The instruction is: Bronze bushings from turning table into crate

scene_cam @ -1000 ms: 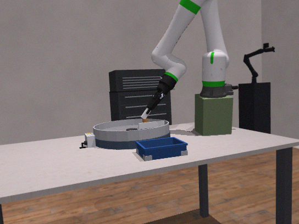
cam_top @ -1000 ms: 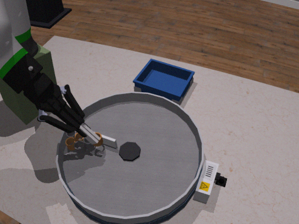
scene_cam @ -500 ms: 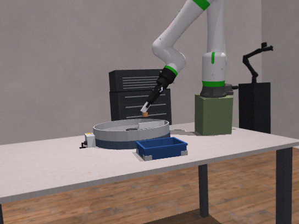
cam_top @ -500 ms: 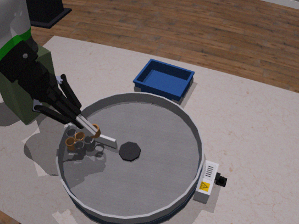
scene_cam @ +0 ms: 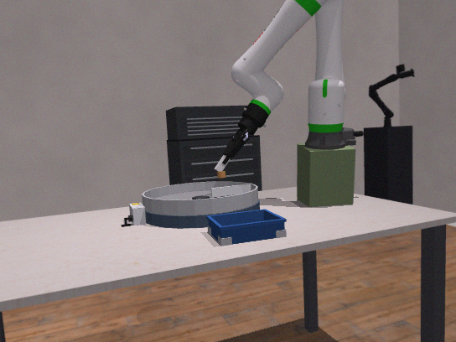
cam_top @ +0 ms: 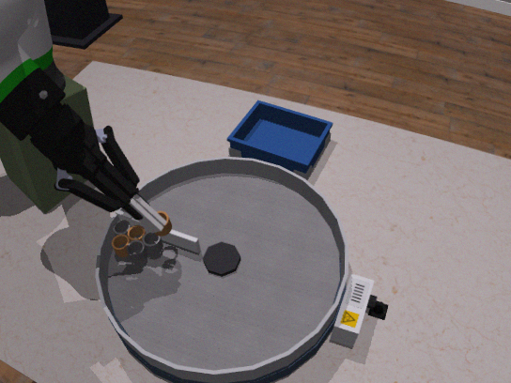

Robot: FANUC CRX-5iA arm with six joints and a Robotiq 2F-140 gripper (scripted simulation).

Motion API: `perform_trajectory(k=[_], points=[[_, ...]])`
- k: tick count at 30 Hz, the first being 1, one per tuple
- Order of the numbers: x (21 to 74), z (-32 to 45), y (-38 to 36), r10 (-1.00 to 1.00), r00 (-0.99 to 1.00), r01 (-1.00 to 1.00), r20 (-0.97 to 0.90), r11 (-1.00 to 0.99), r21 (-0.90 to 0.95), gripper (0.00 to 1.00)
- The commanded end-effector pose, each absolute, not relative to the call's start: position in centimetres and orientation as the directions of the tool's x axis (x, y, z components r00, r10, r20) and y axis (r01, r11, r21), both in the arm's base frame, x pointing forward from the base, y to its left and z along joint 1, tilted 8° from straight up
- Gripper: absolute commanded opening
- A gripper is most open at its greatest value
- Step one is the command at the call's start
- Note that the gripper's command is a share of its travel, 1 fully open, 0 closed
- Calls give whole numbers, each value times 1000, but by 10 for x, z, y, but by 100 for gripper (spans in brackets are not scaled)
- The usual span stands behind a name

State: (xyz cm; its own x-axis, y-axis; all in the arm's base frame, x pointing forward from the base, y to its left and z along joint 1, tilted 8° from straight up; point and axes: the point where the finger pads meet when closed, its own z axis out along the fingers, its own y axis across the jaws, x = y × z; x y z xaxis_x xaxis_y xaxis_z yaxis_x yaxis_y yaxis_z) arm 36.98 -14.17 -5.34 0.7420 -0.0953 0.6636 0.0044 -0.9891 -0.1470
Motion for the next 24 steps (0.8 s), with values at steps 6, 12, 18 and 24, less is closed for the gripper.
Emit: perform_trajectory(k=[6,12,18,24], points=[[370,-53,-142,-95,742,4,664,-989,-147,0],[370,-53,-142,-95,742,4,664,-989,-147,0],[373,-52,-140,-94,739,5,667,-990,-144,0],[403,-45,-123,-81,715,9,695,-992,-124,0]])
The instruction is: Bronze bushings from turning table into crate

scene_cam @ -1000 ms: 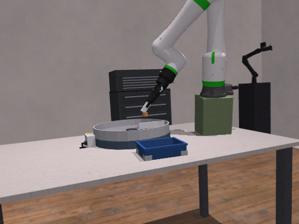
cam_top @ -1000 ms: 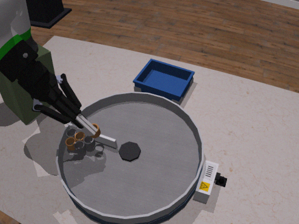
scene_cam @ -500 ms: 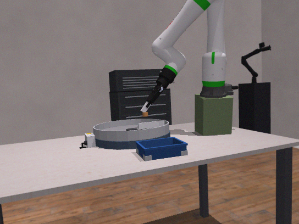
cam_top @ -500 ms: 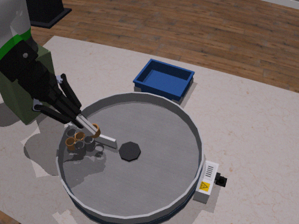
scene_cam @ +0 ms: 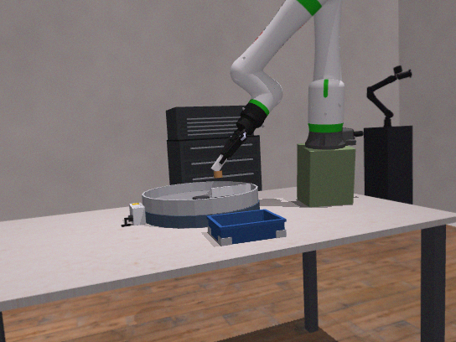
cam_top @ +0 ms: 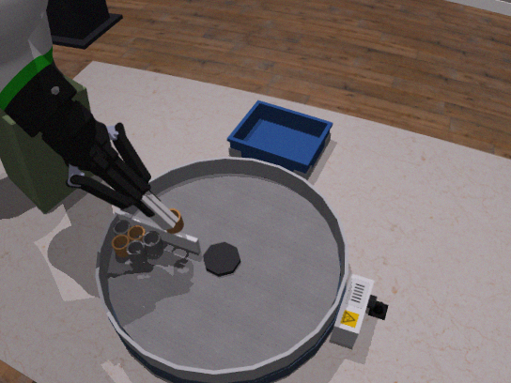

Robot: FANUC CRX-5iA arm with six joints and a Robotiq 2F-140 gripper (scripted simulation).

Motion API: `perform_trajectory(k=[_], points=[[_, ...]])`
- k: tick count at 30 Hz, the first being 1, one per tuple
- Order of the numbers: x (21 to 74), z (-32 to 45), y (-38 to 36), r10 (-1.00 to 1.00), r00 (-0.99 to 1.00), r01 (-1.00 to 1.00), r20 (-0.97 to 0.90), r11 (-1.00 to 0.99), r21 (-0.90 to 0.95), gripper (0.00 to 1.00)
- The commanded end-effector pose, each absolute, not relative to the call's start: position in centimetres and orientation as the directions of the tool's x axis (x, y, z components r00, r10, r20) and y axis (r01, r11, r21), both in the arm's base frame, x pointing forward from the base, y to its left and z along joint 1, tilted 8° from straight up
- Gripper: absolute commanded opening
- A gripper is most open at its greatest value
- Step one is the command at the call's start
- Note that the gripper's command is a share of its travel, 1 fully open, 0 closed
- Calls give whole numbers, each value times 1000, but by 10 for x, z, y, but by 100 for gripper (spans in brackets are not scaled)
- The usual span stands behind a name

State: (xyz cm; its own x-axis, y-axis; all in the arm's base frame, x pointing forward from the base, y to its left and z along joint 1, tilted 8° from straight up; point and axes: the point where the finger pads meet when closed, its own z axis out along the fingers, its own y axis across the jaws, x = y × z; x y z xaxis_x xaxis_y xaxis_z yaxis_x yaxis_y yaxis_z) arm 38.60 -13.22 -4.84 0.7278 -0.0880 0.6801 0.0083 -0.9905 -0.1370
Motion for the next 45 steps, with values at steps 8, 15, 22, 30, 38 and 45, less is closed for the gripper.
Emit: perform_trajectory(k=[8,15,22,30,38,45], points=[[463,-21,-41,-74,641,0,764,-995,-96,0],[457,-13,33,-98,698,-3,709,-991,-134,0],[447,-10,97,-96,738,3,668,-989,-146,0],[439,-6,172,-95,741,4,665,-989,-146,0],[440,-3,222,-95,741,4,665,-989,-146,0],[440,-3,222,-95,741,4,665,-989,-146,0]])
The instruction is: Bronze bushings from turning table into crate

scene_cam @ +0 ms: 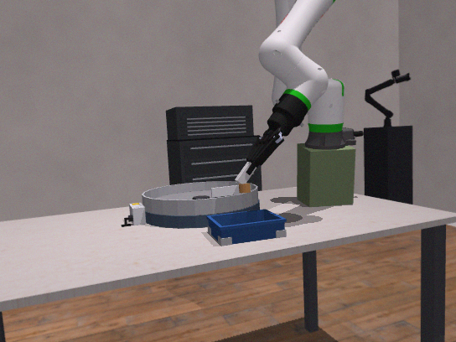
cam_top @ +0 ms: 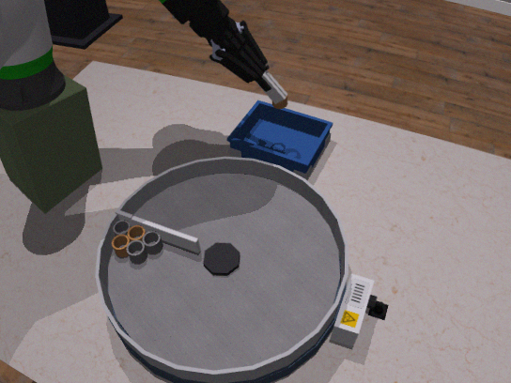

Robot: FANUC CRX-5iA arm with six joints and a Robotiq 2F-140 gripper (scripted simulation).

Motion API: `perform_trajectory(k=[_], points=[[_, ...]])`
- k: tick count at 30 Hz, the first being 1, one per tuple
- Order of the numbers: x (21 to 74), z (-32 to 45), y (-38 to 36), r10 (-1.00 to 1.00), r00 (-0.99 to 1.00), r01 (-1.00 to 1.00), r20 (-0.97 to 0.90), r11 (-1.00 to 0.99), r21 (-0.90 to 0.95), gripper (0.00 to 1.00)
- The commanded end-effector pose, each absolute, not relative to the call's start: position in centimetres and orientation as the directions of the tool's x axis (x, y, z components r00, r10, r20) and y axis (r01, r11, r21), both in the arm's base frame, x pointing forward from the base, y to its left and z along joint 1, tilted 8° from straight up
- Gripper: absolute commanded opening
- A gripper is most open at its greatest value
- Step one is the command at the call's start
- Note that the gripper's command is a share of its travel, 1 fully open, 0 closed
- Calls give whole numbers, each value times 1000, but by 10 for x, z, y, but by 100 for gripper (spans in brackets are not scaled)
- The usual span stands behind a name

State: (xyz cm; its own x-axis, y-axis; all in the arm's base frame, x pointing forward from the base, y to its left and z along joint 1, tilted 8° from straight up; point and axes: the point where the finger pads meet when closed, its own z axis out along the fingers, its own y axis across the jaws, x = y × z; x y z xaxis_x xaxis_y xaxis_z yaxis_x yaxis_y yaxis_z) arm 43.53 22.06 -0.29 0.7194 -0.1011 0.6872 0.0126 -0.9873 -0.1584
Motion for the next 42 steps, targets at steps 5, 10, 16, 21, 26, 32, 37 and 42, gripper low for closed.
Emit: perform_trajectory(k=[5,10,16,21,26,32,37,42], points=[[440,-3,222,-95,741,4,665,-989,-146,0],[440,-3,222,-95,741,4,665,-989,-146,0],[440,-3,222,-95,741,4,665,-989,-146,0],[440,-9,222,-95,742,4,664,-989,-147,0],[441,-18,223,-95,742,4,664,-989,-147,0],[442,-41,226,-95,742,4,664,-989,-147,0],[442,-60,228,-95,742,4,664,-989,-147,0],[443,-66,229,-95,742,4,664,-989,-147,0]])
